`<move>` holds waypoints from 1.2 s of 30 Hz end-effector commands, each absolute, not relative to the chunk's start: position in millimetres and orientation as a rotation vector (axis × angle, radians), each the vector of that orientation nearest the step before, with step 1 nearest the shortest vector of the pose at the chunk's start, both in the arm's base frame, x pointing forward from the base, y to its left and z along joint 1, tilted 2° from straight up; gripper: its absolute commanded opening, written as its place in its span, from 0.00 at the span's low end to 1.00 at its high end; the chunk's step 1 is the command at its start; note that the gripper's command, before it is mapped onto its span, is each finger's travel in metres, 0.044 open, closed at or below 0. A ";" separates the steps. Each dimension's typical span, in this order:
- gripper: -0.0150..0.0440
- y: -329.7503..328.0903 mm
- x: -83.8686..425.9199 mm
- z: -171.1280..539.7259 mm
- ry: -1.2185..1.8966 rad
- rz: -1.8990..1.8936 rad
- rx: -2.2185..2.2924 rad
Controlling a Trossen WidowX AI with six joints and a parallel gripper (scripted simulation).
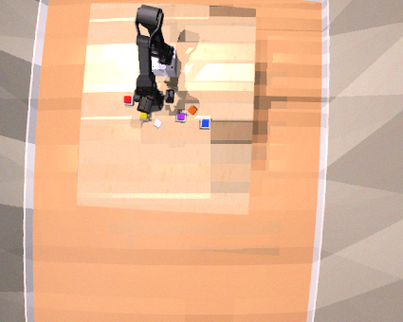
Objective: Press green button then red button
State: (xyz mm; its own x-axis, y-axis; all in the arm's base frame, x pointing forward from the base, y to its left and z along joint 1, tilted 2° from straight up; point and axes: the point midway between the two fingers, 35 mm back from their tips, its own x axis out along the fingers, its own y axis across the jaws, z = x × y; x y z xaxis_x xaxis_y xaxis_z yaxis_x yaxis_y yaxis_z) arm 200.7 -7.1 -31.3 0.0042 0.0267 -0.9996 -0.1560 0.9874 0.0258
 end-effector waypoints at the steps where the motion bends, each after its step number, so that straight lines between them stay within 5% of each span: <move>1: 0.29 -7.2 196.7 -38.8 1.574 0.141 -0.104; 20: 0.29 -7.2 196.6 -39.8 1.574 0.141 -0.104; 36: 0.29 -9.5 198.1 57.1 1.573 0.141 -0.104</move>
State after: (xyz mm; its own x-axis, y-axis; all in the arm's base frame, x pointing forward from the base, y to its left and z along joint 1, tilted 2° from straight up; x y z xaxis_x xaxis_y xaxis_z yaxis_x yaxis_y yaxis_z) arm 199.4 -8.5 43.1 -0.0098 0.0274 -0.9996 -0.1498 0.9883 0.0285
